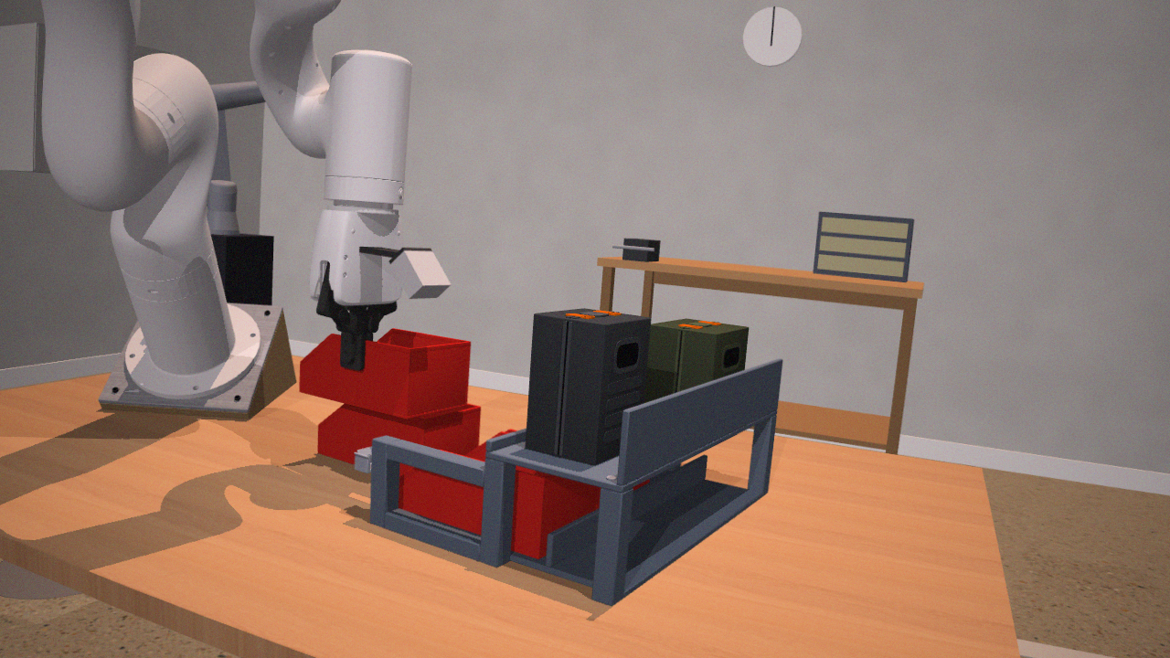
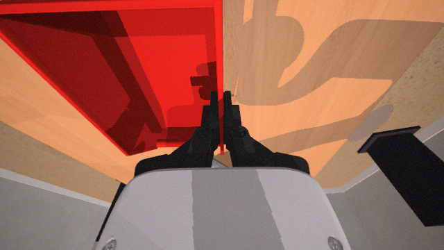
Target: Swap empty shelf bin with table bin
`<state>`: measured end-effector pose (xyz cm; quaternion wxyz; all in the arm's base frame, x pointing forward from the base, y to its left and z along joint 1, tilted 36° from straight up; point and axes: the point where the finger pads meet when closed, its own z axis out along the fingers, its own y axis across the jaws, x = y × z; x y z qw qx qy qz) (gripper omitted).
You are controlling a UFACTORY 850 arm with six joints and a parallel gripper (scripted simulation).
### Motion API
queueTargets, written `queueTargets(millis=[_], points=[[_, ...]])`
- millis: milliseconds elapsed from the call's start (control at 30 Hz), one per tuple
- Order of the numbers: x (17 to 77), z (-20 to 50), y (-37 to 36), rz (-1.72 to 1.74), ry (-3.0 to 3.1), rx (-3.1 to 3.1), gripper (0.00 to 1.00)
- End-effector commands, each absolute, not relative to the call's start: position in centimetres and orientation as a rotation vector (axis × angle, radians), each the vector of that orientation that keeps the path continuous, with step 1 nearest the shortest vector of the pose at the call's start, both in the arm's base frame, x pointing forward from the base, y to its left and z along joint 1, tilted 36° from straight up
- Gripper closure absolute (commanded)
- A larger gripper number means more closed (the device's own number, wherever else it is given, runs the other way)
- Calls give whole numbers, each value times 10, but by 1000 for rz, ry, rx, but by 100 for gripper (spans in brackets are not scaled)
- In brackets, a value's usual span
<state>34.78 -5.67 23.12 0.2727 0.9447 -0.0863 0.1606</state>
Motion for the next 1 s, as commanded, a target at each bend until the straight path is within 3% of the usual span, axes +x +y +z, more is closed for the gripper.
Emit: queueTargets(millis=[0, 967], points=[[334, 254, -92, 429, -228, 2555, 100], [315, 277, -137, 429, -228, 2555, 100]])
